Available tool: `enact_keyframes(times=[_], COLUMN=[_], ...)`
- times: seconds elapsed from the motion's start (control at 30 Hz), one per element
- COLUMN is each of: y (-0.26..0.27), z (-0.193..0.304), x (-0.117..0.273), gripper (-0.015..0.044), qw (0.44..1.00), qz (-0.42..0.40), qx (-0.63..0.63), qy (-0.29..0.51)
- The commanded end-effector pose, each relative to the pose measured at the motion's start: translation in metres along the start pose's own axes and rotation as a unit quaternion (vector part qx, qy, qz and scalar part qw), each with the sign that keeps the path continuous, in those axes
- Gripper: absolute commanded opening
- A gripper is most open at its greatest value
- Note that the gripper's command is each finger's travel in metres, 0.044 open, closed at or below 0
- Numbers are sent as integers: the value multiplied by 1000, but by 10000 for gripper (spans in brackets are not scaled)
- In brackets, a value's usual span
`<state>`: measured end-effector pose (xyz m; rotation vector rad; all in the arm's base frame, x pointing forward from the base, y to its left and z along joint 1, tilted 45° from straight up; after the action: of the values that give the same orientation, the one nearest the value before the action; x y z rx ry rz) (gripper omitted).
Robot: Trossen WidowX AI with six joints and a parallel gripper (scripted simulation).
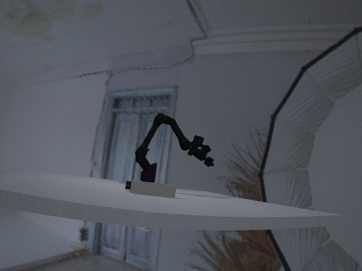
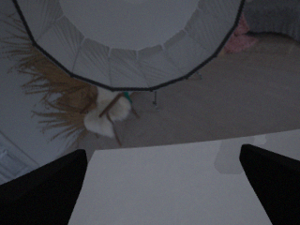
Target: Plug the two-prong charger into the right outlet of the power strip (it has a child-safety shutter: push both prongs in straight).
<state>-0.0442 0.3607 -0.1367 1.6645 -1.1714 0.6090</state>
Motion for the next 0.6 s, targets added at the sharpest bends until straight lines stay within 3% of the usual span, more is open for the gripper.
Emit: enact_keyframes(times=[0.0,0.57], y=[-15,-76], z=[-7,-25], x=[15,80], gripper=[440,440], qw=[999,976], qz=[31,148], qx=[-34,-160], qy=[-4,-21])
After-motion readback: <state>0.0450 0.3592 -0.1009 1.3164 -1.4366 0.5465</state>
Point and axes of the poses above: the point midway between the two fingers, 35 mm back from their tips, its own x axis back along the fingers, its own y axis across the jaws, z = x × y, the point moved 9 cm from there along x, back along the fingers, and after that the axes turned 9 degrees about x, right-handed, at the moved point
